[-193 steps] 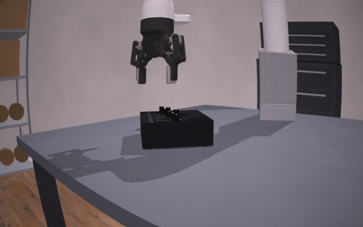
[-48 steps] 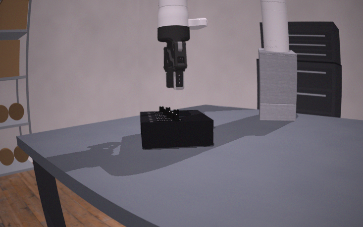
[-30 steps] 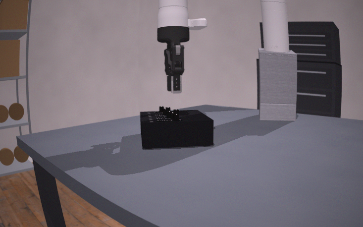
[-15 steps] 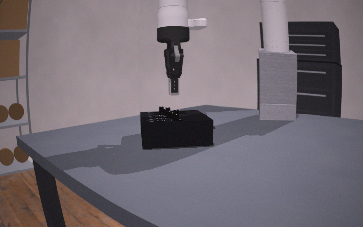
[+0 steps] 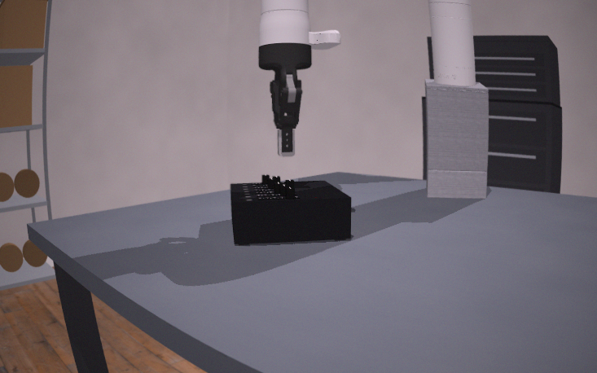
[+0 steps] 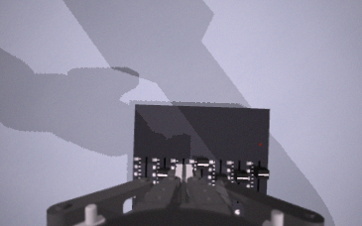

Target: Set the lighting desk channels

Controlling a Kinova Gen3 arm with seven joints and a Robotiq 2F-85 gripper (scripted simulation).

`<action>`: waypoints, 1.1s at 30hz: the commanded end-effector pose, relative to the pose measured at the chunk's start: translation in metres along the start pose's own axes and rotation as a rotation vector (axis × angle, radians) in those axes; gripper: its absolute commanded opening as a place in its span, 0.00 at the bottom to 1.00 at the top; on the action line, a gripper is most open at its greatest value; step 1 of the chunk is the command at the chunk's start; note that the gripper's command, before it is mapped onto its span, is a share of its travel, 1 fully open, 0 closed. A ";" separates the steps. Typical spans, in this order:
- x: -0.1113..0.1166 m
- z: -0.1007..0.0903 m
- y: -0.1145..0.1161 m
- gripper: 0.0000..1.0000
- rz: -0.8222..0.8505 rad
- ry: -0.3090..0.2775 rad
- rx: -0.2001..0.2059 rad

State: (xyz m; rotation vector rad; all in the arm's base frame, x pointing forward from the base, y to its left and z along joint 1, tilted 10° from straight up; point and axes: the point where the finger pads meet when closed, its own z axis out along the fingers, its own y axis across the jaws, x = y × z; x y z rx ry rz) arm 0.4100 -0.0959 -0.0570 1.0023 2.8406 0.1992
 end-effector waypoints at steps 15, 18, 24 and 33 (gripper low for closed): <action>0.000 0.003 -0.001 0.00 0.017 -0.002 0.003; 0.000 0.004 -0.001 0.00 0.017 -0.002 0.002; 0.000 0.007 -0.001 0.00 0.017 -0.002 0.002; 0.001 0.013 -0.001 0.00 0.017 -0.002 0.002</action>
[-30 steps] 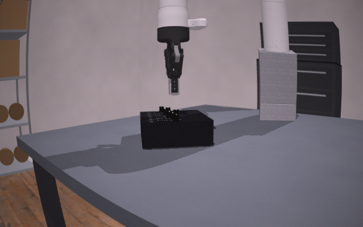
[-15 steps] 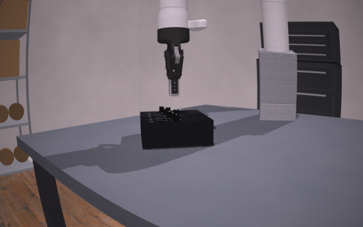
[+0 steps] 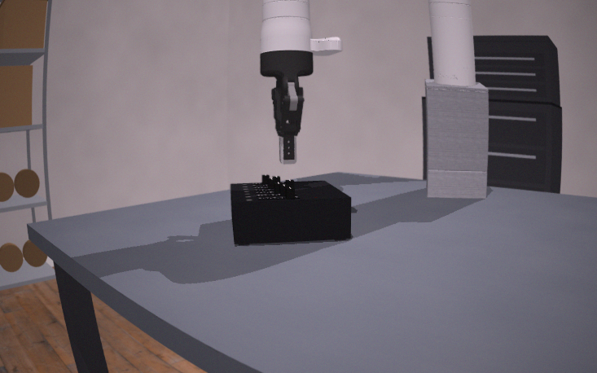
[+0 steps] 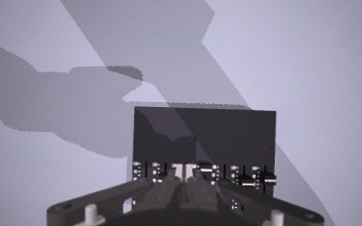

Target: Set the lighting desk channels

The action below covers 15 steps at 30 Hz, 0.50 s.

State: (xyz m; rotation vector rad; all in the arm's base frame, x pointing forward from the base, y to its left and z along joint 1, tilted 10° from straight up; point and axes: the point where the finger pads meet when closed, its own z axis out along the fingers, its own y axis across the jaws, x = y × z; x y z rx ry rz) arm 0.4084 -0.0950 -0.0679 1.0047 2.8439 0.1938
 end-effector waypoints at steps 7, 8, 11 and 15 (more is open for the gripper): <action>-0.002 0.007 0.001 0.00 0.016 -0.004 -0.003; -0.002 0.007 0.001 0.00 0.016 -0.004 -0.003; -0.002 0.009 0.001 0.00 0.016 -0.004 -0.003; -0.002 0.011 0.001 0.00 0.016 -0.004 -0.003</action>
